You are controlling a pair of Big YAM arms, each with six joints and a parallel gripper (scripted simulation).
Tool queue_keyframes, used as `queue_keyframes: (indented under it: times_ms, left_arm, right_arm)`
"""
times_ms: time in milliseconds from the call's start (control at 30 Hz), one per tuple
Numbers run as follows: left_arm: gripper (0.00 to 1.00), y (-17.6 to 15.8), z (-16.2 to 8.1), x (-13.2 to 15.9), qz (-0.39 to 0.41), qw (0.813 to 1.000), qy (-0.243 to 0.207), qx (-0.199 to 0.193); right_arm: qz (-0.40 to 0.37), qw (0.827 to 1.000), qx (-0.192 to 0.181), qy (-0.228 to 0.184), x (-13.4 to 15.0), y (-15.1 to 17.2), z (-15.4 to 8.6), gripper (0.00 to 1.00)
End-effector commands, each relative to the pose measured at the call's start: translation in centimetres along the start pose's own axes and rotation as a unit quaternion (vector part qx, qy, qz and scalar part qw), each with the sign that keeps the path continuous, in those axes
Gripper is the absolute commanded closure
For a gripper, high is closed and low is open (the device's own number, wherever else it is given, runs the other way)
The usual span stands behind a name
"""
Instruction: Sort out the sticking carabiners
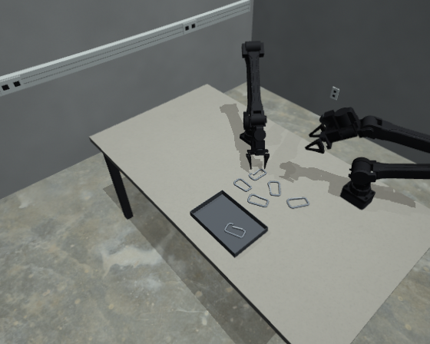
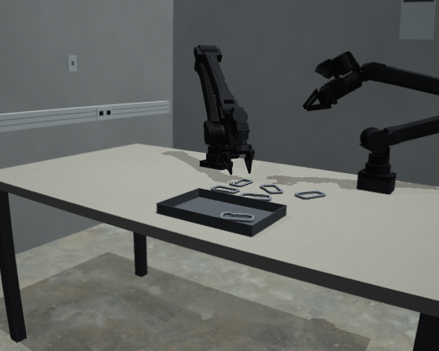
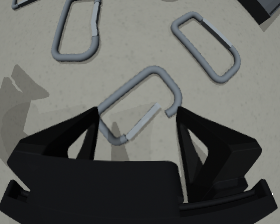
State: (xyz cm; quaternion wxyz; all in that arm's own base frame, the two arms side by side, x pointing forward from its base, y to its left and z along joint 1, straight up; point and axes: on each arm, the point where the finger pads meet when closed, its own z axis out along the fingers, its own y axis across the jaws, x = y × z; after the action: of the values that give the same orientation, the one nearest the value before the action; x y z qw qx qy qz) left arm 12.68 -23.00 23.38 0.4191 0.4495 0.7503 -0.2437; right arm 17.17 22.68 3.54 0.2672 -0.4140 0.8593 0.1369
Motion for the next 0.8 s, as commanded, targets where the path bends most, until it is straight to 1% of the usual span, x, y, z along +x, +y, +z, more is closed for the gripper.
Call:
queue_keyframes:
  times_ms: [0,67,100,167,233,300,467,667,733,767]
  left_arm:
    - [0.00,0.0,-0.5,-1.2,-0.006,1.000,-0.011,0.000]
    - [0.00,0.0,-0.5,-1.2,-0.006,1.000,-0.011,0.000]
    - [0.00,0.0,-0.5,-1.2,-0.006,1.000,-0.011,0.000]
    - [0.00,0.0,-0.5,-1.2,-0.006,1.000,-0.011,0.000]
    - [0.00,0.0,-0.5,-1.2,-0.006,1.000,-0.011,0.000]
    - [0.00,0.0,-0.5,-1.2,-0.006,1.000,-0.011,0.000]
    - [0.00,0.0,-0.5,-1.2,-0.006,1.000,-0.011,0.000]
    - [0.00,0.0,-0.5,-1.2,-0.006,1.000,-0.011,0.000]
    - [0.00,0.0,-0.5,-1.2,-0.006,1.000,-0.011,0.000]
    - [0.00,0.0,-0.5,-1.2,-0.006,1.000,-0.011,0.000]
  right_arm:
    - [0.043,0.999,0.000,0.004,-1.8,0.0,-0.1,0.45]
    - [0.092,0.995,0.003,0.026,-2.1,0.0,0.1,0.68]
    - [0.115,0.993,0.005,0.040,-2.2,0.1,0.2,0.70]
    - [0.115,0.993,0.005,0.040,-2.2,0.1,0.2,0.70]
    - [0.166,0.984,0.012,0.069,-2.6,0.2,0.4,0.70]
    - [0.213,0.971,0.022,0.103,-3.0,0.6,0.7,0.70]
    - [0.298,0.940,0.052,0.160,-3.4,0.8,1.2,0.70]
    - [0.389,0.889,0.100,0.219,-3.4,1.3,1.8,0.70]
    - [0.389,0.889,0.100,0.219,-3.4,1.3,1.8,0.70]
    - [0.400,0.881,0.108,0.227,-3.3,1.4,1.9,0.70]
